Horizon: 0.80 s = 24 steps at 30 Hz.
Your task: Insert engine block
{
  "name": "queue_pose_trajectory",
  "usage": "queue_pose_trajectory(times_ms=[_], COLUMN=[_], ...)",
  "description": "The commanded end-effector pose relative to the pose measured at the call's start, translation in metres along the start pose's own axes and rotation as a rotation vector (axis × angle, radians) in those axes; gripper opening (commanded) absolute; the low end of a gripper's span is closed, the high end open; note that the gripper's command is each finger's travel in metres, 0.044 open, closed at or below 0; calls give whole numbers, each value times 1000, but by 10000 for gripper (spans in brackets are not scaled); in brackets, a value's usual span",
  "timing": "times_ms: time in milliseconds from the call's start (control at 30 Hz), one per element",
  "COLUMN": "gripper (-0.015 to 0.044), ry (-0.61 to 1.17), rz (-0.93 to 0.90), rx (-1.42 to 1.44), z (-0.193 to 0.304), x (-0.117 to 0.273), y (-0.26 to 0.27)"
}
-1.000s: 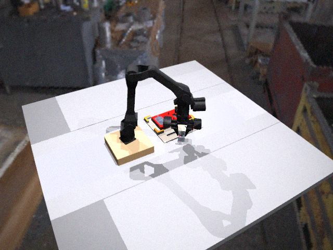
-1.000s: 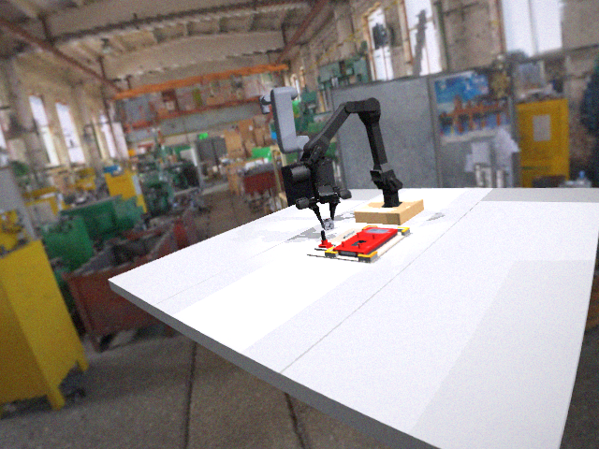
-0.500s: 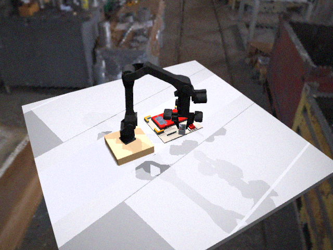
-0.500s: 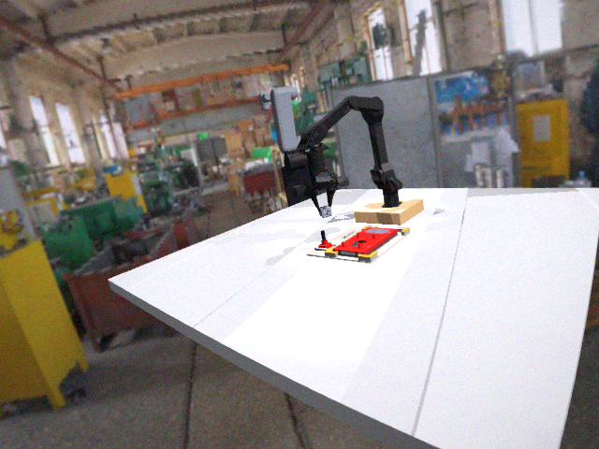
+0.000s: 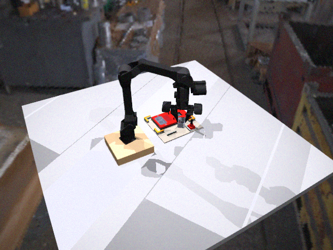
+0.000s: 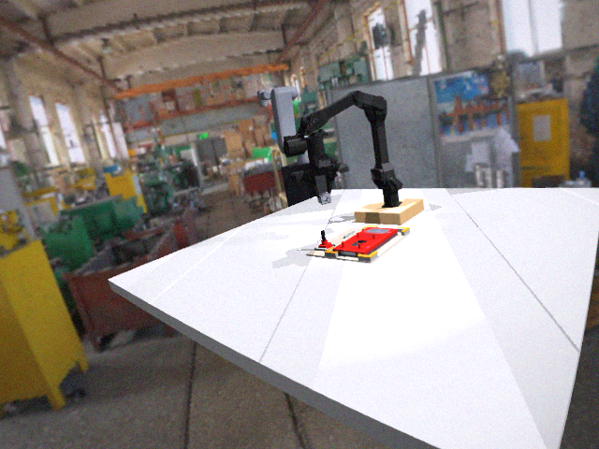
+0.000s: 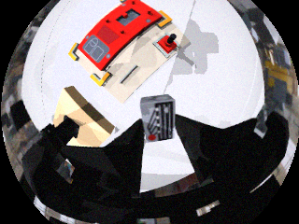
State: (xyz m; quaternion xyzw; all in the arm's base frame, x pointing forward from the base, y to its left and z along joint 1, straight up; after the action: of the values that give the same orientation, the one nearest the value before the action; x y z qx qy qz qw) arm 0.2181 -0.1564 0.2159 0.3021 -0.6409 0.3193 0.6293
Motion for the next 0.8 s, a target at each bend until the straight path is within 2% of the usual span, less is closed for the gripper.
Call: queue_pose_trajectory(times_ms=[0, 767], gripper=[0, 0], ry=[-3, -7], rz=[2, 7], rx=[22, 685], z=[-2, -59], x=[5, -15], y=[0, -18])
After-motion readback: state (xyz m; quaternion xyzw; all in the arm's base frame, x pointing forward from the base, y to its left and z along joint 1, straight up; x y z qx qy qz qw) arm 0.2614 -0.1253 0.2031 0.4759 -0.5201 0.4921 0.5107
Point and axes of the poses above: the point midway between the two fingers, 35 mm back from their tips, its own x axis back along the fingers, its own y axis across the jaws, z = x × y, the point moved 8 cm from there along x, back along the fingers, and after that the axes turned 8 degrees about x, right-handed, at the moved point
